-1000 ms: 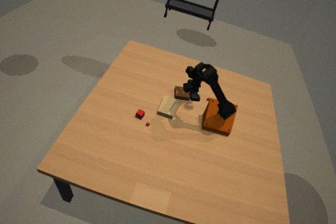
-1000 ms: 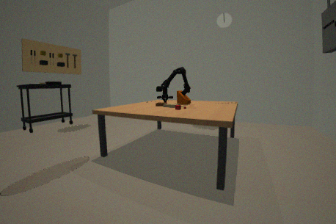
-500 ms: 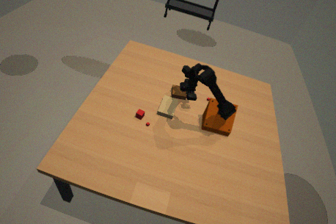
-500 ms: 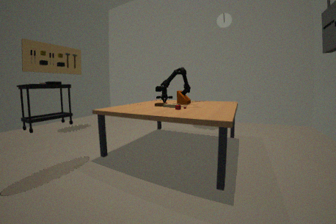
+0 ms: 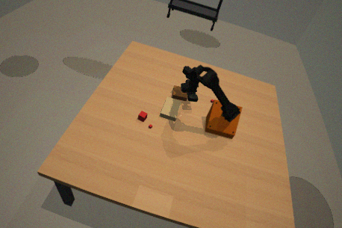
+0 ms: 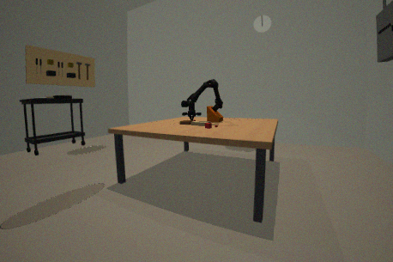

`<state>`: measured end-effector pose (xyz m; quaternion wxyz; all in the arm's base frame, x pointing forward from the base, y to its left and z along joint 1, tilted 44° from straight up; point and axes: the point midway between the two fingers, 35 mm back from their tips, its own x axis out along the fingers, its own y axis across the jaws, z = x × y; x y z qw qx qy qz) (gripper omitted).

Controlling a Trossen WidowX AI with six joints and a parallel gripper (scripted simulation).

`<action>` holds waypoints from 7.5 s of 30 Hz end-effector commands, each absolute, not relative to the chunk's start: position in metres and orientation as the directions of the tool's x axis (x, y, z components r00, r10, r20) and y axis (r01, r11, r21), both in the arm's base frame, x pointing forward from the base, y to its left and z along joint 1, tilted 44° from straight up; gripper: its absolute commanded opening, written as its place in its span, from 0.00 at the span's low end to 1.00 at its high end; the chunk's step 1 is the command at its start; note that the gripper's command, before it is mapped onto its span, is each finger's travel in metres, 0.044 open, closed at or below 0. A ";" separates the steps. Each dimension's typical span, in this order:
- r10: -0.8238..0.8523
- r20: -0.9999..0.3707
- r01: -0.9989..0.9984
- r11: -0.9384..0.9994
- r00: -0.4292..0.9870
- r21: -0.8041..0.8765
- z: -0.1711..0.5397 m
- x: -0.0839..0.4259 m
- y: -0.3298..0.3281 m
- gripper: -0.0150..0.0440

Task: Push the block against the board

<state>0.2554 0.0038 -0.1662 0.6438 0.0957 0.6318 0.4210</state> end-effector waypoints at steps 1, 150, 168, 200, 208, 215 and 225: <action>0.664 -0.732 -0.422 0.625 -0.153 0.656 -0.168 0.250 0.002 0.25; 0.665 -0.734 -0.258 0.692 -0.135 0.674 -0.136 0.282 -0.036 0.25; 0.666 -0.732 -0.169 0.712 -0.144 0.682 -0.146 0.429 -0.022 0.25; 0.670 -0.728 -0.150 0.712 -0.148 0.686 -0.186 0.424 0.021 0.25; 0.670 -0.728 -0.150 0.712 -0.148 0.686 -0.187 0.412 0.018 0.25; 0.669 -0.728 -0.149 0.712 -0.149 0.686 -0.186 0.400 0.016 0.25; 0.669 -0.728 -0.150 0.712 -0.148 0.686 -0.187 0.404 0.016 0.25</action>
